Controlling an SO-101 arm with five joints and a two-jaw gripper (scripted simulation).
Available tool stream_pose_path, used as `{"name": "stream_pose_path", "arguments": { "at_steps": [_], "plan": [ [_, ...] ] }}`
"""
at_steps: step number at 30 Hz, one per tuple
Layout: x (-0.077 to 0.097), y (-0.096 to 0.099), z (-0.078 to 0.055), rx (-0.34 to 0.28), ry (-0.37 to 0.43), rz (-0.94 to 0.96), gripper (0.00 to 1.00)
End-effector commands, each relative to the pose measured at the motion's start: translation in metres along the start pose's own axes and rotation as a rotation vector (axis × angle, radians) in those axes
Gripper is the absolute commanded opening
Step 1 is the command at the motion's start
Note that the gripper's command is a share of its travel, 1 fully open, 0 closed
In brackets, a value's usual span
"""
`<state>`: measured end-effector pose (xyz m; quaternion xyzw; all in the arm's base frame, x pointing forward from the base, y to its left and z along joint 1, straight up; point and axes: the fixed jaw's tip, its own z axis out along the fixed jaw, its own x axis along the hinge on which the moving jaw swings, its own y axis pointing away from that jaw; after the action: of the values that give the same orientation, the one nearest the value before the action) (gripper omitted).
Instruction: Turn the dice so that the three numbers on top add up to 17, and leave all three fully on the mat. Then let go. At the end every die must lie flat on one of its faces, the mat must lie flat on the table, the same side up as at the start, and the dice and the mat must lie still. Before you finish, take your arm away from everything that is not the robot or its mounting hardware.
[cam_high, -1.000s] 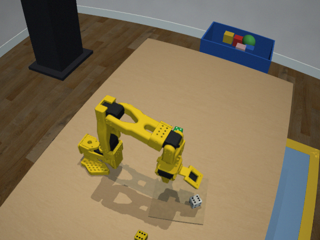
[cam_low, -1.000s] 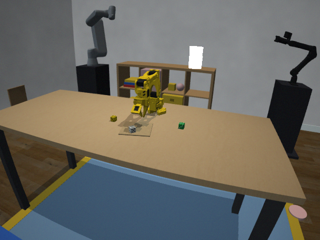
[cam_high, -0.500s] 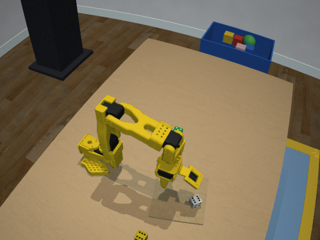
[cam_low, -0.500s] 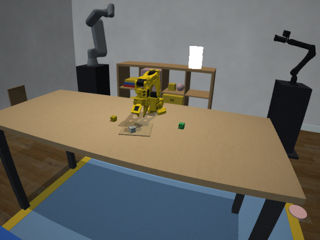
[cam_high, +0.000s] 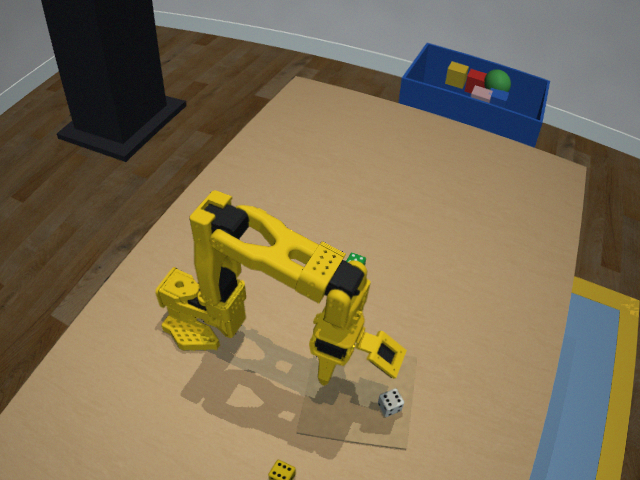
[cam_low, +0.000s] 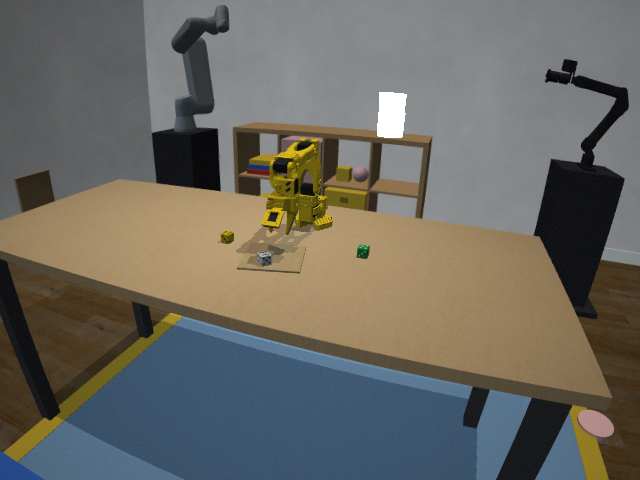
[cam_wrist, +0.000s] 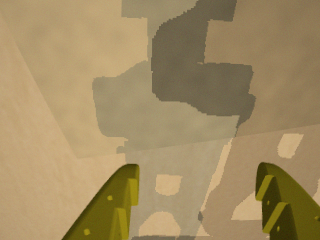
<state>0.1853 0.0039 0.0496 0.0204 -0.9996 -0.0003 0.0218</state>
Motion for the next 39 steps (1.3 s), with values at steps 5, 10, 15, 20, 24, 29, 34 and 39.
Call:
{"name": "stream_pose_path", "arguments": {
  "at_steps": [5,10,15,20,24,29,34,39],
  "plan": [
    [-0.004,-0.002,-0.007,0.002,-0.052,0.021,0.31],
    [-0.004,-0.002,-0.007,0.002,-0.052,0.021,0.33],
    [-0.004,-0.002,-0.007,0.002,-0.052,0.021,0.33],
    [-0.004,-0.002,-0.01,0.002,-0.059,0.021,0.33],
    [-0.005,-0.002,-0.017,0.004,-0.083,0.021,0.33],
    [-0.005,-0.002,-0.034,0.007,-0.135,0.022,0.33],
    [-0.005,-0.002,-0.045,0.009,-0.17,0.022,0.33],
    [-0.003,-0.002,-0.061,0.012,-0.218,0.023,0.33]
  ]
}}
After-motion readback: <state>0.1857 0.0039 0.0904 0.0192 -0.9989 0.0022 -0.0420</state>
